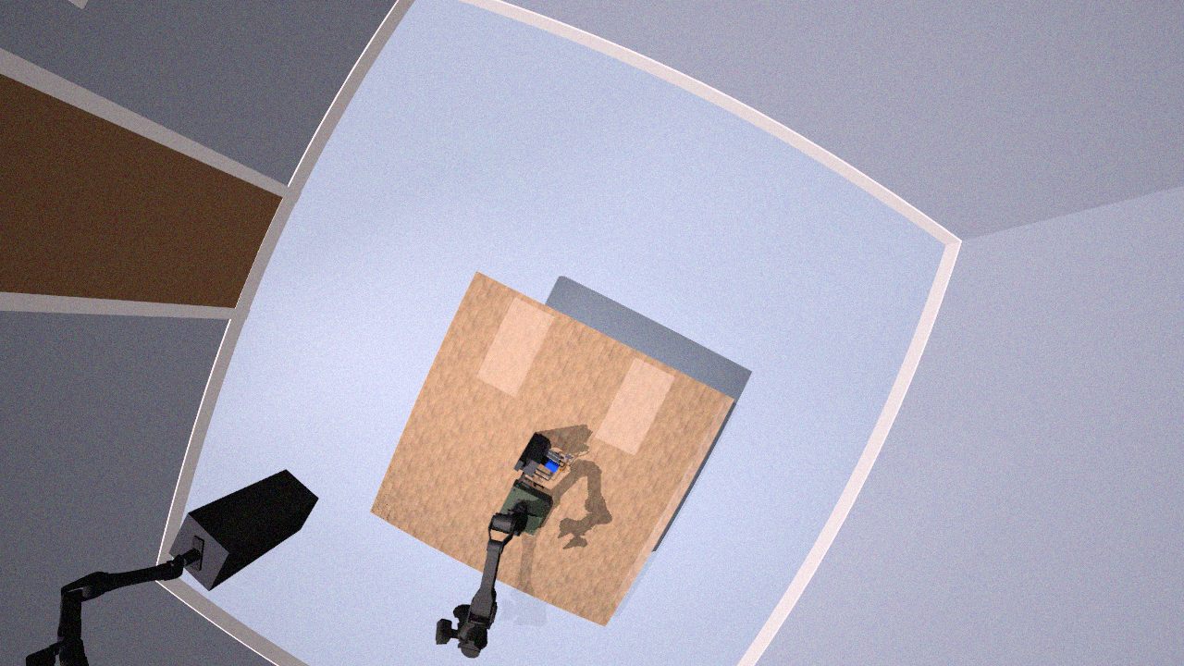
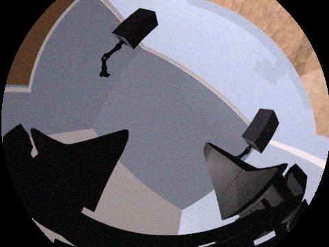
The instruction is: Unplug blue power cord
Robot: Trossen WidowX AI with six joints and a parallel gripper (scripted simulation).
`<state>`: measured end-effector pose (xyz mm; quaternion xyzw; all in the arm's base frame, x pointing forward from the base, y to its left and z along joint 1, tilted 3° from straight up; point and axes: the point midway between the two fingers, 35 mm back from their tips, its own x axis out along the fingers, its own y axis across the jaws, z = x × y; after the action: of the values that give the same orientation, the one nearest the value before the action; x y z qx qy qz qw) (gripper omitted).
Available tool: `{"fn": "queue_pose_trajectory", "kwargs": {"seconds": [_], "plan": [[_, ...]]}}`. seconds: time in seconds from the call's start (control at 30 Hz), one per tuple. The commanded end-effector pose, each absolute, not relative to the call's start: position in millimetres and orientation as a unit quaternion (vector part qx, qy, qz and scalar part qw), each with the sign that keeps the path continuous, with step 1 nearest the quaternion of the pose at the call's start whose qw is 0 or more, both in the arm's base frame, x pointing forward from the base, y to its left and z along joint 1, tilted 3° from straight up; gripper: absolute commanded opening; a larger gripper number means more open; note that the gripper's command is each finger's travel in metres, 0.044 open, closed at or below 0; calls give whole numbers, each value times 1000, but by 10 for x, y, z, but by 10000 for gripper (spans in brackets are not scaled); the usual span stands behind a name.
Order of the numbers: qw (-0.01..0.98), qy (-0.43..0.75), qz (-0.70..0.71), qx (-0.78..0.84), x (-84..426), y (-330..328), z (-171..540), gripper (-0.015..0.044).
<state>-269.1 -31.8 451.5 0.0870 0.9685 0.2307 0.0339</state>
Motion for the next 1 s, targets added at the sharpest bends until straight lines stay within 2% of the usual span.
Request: {"fn": "queue_pose_trajectory", "kwargs": {"seconds": [0.0,0.27,0.6,0.97], "plan": [[35,968,234,82,-2695,-344,4507,374],[43,920,365,-133,-2606,-1493,4128,164],[-9,787,505,-354,-1866,-2618,3677,160],[-140,518,628,-564,-394,-3358,3089,160]]}}
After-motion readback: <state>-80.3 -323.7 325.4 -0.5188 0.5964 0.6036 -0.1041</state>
